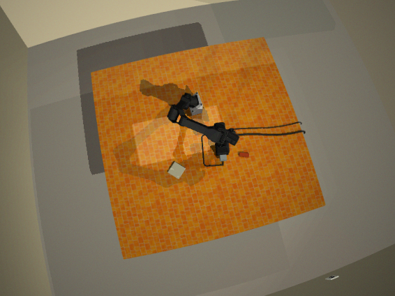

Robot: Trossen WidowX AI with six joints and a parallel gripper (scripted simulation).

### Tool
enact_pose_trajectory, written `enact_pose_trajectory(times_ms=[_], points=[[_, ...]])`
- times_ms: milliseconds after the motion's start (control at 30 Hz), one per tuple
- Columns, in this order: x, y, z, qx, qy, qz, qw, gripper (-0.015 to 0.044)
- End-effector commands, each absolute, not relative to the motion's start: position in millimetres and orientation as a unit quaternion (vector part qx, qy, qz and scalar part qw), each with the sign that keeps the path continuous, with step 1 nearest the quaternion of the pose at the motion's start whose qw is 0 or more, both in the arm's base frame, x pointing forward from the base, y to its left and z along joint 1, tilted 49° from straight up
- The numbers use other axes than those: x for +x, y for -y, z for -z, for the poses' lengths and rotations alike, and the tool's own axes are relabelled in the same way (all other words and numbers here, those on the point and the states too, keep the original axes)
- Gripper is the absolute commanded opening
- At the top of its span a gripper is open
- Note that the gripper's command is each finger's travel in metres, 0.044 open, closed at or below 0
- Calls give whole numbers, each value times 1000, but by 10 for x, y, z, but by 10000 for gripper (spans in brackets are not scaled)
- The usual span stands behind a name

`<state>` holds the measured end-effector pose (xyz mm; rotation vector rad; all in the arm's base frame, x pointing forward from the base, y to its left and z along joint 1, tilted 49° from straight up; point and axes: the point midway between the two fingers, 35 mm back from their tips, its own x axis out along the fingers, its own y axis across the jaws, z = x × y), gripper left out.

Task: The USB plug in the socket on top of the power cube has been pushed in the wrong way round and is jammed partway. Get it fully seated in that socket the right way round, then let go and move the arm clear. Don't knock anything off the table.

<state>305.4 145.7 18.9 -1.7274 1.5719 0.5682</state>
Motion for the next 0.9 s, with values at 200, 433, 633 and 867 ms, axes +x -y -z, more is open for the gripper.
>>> enact_pose_trajectory(times_ms=[200,433,633,867], points=[[3046,-1431,-176,-671,-611,-222,357,0],[3047,-1424,-170,-671,-611,-222,357,0],[3048,-1419,-166,-671,-611,-222,357,0],[3049,-1413,-160,-671,-611,-222,357,0]])
